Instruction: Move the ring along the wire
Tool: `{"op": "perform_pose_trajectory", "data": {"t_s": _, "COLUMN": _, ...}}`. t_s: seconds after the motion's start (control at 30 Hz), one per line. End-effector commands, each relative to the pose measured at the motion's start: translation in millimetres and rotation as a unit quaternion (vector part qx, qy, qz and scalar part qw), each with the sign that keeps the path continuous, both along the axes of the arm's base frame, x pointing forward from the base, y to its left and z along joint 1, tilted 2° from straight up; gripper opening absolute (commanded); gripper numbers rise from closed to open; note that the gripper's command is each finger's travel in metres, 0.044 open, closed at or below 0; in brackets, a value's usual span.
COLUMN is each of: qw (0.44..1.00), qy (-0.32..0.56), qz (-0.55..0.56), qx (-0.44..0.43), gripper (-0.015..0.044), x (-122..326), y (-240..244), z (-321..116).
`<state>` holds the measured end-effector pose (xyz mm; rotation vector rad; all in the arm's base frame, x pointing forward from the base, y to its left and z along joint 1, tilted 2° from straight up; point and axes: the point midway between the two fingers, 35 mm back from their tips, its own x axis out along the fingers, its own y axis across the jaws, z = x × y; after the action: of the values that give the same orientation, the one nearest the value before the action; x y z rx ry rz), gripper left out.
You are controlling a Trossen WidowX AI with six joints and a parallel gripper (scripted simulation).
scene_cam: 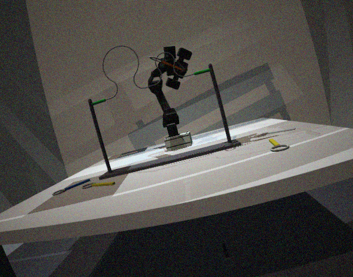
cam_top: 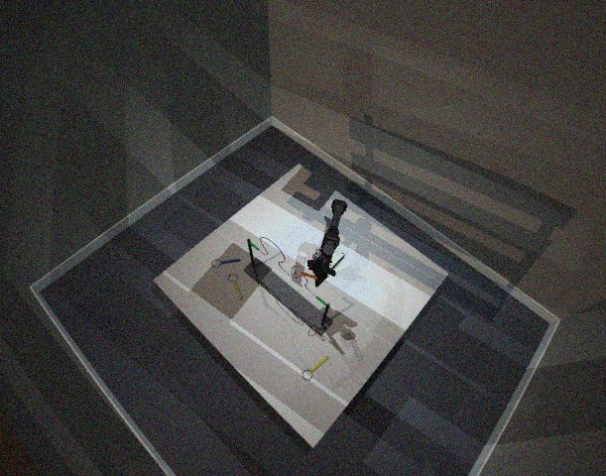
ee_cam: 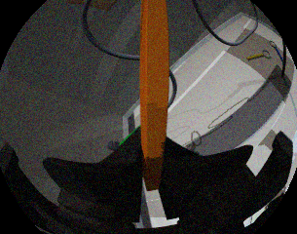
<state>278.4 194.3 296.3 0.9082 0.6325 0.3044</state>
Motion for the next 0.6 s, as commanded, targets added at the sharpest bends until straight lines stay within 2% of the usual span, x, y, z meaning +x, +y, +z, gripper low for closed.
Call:
{"op": "perform_pose_trajectory", "data": {"t_s": 0.0, "qw": 0.999, "qy": -0.008, "qz": 0.001, "qx": -0.048, "gripper": -0.015, "x": 1.3, "y": -3.6, "z": -6.2}}
{"op": "perform_pose_trajectory", "data": {"t_s": 0.57, "qw": 0.966, "qy": -0.046, "qz": 0.004, "qx": -0.254, "gripper": -0.015, "x": 5.3, "y": -27.5, "z": -27.2}}
